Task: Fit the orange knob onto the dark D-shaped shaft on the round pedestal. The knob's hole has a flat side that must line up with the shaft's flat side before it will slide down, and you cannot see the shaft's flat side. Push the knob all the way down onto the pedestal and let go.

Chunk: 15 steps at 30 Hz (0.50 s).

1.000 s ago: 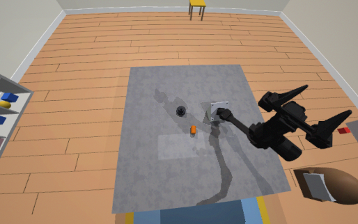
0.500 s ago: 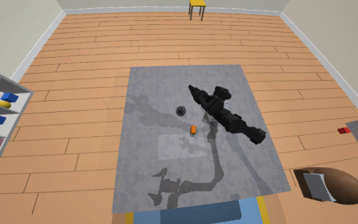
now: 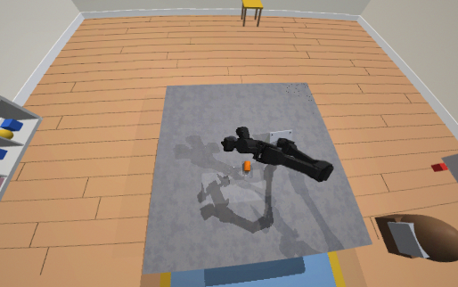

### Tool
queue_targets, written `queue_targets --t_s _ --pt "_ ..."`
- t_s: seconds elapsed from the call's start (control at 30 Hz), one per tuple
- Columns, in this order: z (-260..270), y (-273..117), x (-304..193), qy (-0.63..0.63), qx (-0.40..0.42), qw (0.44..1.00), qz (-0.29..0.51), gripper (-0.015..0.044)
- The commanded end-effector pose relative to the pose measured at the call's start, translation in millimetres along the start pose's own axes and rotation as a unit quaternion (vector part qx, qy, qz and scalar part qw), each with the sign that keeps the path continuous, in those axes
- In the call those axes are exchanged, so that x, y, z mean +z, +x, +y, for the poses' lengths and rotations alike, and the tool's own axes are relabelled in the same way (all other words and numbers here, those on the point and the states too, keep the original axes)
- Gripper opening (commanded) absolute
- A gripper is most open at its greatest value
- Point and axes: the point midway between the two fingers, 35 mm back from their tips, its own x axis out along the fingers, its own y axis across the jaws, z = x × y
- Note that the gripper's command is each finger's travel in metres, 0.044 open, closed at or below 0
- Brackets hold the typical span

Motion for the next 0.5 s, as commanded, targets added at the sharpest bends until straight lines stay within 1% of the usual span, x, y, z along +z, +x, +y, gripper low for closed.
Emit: queue_targets --t_s 0.0,0.07,0.13,0.17,0.2,0.47 --pt "-66.6 20.0 -40.6 0.020 -0.137 0.985 0.100 0.0440" --pt "-103.8 20.9 -64.1 0.043 -0.215 0.963 0.154 0.0440" --pt "-140.1 14.1 -88.4 0.075 -0.297 0.929 0.206 0.0440" --pt "-154.3 9.0 -98.5 0.092 -0.331 0.911 0.227 0.0440" --pt "-160.8 6.2 -103.3 0.101 -0.347 0.902 0.236 0.0440" --pt "-163.2 6.4 -105.2 0.103 -0.351 0.900 0.238 0.0440"
